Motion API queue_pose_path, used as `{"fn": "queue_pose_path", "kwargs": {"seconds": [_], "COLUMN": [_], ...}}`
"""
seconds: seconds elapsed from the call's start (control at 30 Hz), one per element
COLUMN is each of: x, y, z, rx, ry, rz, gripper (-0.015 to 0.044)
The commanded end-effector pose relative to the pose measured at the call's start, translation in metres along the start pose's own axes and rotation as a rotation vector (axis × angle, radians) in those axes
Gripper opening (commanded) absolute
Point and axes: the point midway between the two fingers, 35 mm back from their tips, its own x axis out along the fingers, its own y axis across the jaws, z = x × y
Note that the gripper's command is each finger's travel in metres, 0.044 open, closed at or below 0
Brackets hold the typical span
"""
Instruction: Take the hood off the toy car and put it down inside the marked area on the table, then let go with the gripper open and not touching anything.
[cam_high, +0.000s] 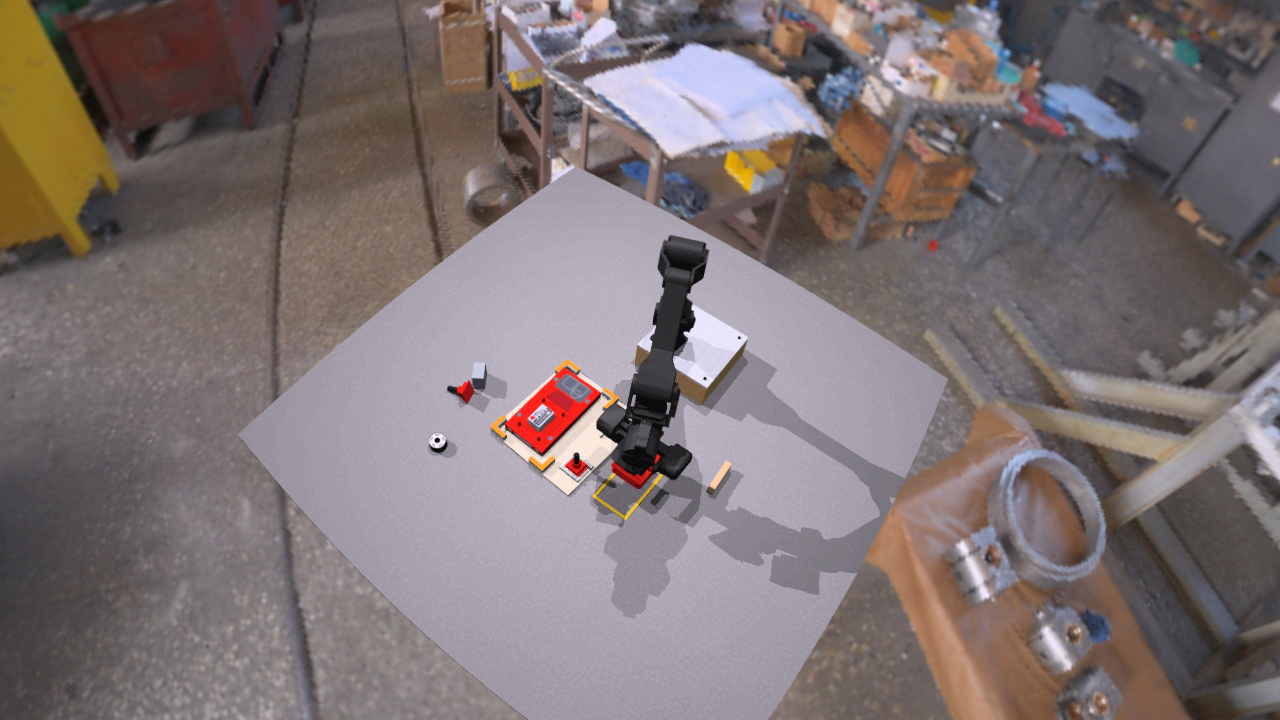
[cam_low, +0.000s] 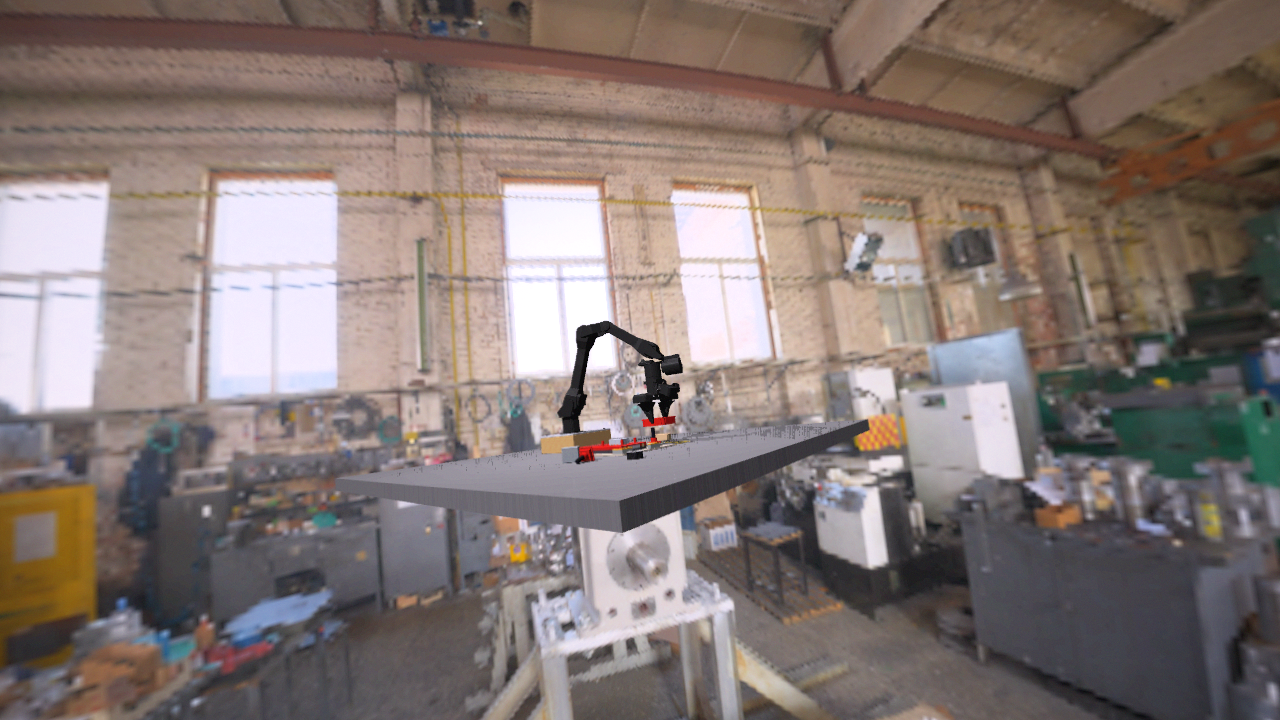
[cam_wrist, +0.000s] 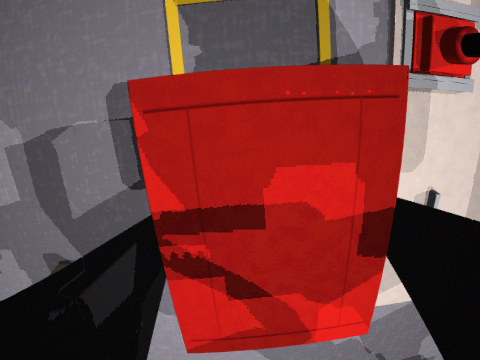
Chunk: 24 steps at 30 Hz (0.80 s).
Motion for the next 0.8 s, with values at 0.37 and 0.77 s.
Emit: {"fn": "queue_pose_path", "kwargs": {"seconds": [0.37,0.77], "x": [0.018,0.029], "y": [-0.001,-0.001], "z": [-0.002,-0.002], "rx": [0.004,0.004], "ry": [0.008,0.008], "rz": [-0.007,-0.007], "gripper": [0.0,0.0]}}
